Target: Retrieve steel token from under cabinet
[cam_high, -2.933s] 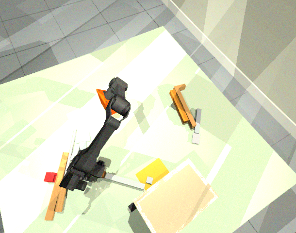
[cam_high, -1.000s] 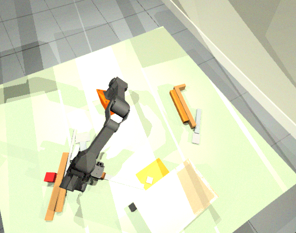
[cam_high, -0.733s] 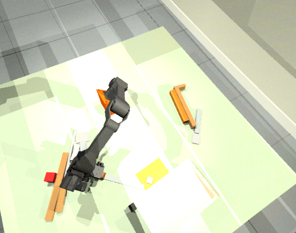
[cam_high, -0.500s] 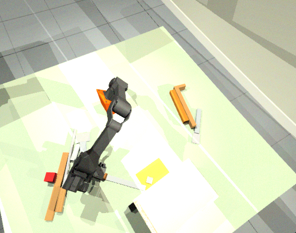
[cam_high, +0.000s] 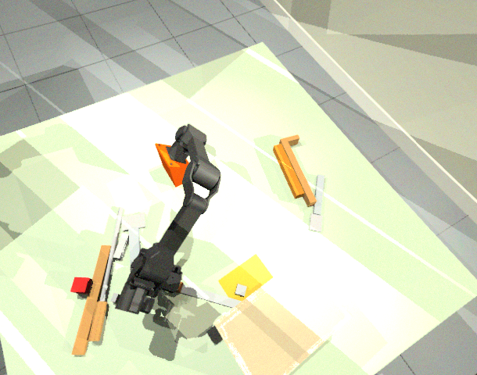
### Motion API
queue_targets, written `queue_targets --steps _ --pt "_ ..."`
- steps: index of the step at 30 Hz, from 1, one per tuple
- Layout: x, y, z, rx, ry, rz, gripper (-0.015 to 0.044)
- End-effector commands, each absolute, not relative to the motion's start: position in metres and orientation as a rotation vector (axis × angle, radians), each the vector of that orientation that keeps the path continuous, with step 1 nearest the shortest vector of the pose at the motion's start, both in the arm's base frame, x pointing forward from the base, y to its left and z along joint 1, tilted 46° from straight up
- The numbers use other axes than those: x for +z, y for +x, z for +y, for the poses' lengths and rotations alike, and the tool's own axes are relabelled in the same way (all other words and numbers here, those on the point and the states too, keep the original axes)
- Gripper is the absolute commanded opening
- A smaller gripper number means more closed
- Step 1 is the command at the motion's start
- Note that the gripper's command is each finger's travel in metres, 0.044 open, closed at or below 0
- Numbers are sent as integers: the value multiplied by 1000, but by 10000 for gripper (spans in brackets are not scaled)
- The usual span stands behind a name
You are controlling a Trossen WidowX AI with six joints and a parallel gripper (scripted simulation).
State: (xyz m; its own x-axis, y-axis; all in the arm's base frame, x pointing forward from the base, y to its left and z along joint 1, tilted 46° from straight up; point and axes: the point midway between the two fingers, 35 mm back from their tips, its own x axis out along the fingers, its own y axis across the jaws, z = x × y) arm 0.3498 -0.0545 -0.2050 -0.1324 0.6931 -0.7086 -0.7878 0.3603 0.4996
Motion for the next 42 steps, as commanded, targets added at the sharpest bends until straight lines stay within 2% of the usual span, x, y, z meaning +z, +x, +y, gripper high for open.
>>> queue_targets --steps 1,19,42 --pt "-199 358 -47 1279 -108 1124 0" --pt "-179 382 -21 1281 -106 1122 0" --pt "-173 371 -15 1281 -104 1122 0"
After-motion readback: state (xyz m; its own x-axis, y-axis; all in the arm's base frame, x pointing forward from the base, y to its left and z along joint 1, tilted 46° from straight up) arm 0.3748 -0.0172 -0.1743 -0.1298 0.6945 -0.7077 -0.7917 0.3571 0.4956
